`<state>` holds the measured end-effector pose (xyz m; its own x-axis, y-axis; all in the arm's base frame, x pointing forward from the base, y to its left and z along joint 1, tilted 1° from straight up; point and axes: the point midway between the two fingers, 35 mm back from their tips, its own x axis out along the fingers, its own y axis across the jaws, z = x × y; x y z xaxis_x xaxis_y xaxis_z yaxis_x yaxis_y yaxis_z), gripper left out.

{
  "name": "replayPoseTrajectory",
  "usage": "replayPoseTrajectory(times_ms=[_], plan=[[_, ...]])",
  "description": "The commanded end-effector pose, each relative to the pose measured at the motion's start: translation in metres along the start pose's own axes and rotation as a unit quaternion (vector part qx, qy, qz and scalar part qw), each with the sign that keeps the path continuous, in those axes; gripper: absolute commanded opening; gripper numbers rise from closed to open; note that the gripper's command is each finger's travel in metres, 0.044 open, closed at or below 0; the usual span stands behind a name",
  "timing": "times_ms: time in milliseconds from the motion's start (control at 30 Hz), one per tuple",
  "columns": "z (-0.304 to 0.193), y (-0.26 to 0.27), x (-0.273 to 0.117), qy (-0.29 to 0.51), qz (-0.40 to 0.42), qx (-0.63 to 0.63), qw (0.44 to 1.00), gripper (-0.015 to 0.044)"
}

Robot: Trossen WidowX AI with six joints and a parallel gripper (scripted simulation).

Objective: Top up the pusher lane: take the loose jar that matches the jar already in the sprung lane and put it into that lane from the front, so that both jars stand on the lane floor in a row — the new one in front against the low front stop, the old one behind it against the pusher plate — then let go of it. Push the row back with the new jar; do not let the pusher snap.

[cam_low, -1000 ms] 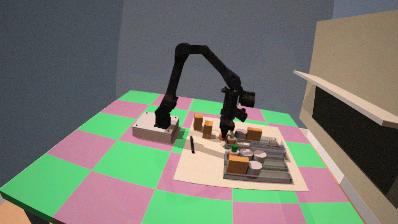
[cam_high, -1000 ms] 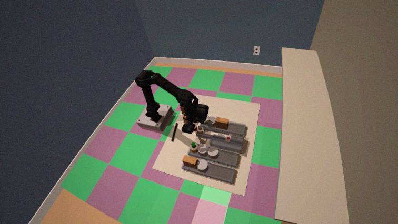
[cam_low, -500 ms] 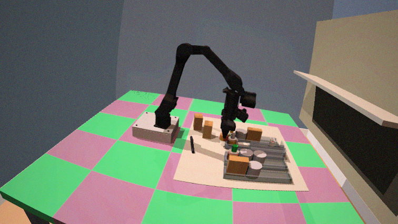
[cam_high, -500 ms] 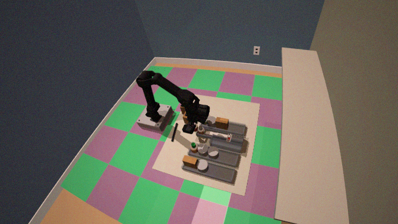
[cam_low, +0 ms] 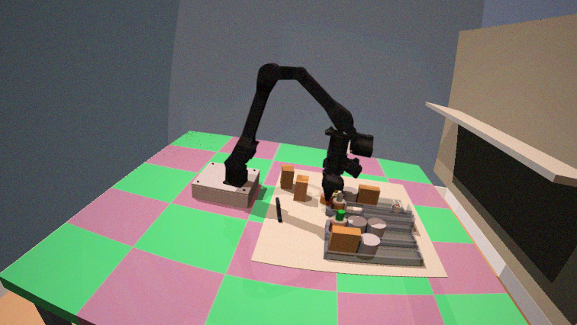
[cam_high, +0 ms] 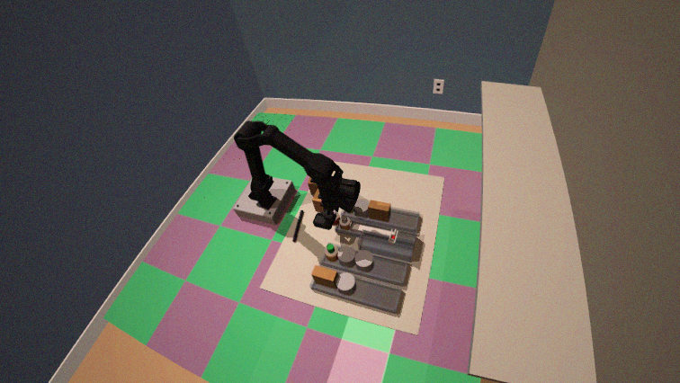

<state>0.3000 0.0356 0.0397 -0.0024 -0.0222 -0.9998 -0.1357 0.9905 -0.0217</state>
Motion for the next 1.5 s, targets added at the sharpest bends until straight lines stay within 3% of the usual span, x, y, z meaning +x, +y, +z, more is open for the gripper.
replayPoseTrajectory(times_ms=[0,1467], plan=[[0.011,0.0,-0.003,-0.013,-0.001,0.003,1.0,0.0],[0.03,0.0,-0.006,-0.014,-0.001,0.003,1.0,0.0]])
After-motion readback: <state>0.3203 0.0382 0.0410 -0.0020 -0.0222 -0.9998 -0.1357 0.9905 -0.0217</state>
